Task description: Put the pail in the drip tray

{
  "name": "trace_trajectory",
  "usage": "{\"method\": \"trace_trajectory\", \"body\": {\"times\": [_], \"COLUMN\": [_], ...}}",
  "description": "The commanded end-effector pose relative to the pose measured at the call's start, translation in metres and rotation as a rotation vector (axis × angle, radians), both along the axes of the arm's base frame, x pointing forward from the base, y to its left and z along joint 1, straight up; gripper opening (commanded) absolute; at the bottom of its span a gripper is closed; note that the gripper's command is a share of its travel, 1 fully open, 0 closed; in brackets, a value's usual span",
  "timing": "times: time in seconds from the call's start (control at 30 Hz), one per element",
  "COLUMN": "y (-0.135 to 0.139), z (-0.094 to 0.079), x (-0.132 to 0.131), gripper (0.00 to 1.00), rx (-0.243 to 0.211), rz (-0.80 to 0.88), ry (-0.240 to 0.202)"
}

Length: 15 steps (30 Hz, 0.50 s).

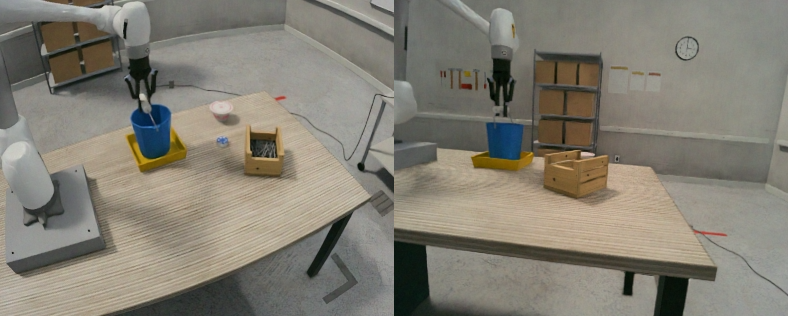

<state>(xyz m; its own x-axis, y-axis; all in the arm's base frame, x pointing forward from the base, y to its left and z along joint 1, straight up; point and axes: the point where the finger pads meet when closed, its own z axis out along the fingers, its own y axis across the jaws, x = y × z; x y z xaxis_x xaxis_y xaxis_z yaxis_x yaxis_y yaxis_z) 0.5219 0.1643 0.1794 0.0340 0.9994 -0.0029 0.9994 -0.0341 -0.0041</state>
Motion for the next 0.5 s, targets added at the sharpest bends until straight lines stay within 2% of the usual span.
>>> {"method": "trace_trajectory", "body": {"times": [0.0,0.47], "y": [0.0035,0.0036], "z": [-0.0035,-0.0075], "x": [0.0003,0.0007], "gripper": [0.10,0.10], "rx": [0.003,0.003], "rz": [0.001,0.001], "ry": [-0.005,-0.007]}}
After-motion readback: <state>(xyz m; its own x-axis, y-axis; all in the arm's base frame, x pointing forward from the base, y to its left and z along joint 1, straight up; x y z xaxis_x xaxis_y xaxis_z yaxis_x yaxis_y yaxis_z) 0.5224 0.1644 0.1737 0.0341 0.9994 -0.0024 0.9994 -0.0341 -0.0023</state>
